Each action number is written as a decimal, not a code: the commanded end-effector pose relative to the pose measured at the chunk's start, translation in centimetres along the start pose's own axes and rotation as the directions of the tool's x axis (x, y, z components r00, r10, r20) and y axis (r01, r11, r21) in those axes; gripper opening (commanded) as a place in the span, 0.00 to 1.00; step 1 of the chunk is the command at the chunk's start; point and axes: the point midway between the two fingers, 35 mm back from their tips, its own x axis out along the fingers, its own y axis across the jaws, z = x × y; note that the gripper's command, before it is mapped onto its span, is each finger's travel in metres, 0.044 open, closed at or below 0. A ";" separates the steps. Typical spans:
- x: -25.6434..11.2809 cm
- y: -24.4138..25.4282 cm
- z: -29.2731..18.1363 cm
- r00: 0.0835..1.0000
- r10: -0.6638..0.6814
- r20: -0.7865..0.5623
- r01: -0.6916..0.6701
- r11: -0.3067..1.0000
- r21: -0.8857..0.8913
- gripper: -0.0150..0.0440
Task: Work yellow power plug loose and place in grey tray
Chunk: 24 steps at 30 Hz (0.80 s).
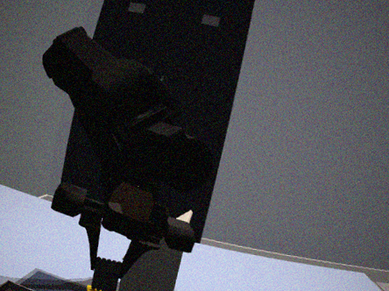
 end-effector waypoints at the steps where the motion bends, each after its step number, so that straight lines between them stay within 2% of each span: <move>1: -0.8 -0.1 0.1 0.998 0.067 0.020 -0.067 0.998 -0.018 0.25; 6: -0.8 -1.3 0.1 0.979 0.205 0.017 -0.205 0.979 -0.020 0.25; 10: -0.8 -1.7 0.1 0.969 0.245 0.016 -0.245 0.969 -0.020 0.25; 14: -1.0 -1.2 0.1 0.981 0.191 0.017 -0.191 0.981 -0.020 0.25; 21: -1.3 0.4 0.1 1.000 0.003 0.021 -0.003 1.000 -0.016 0.25; 24: -1.4 0.6 0.0 0.999 -0.028 0.021 0.028 0.999 -0.016 0.25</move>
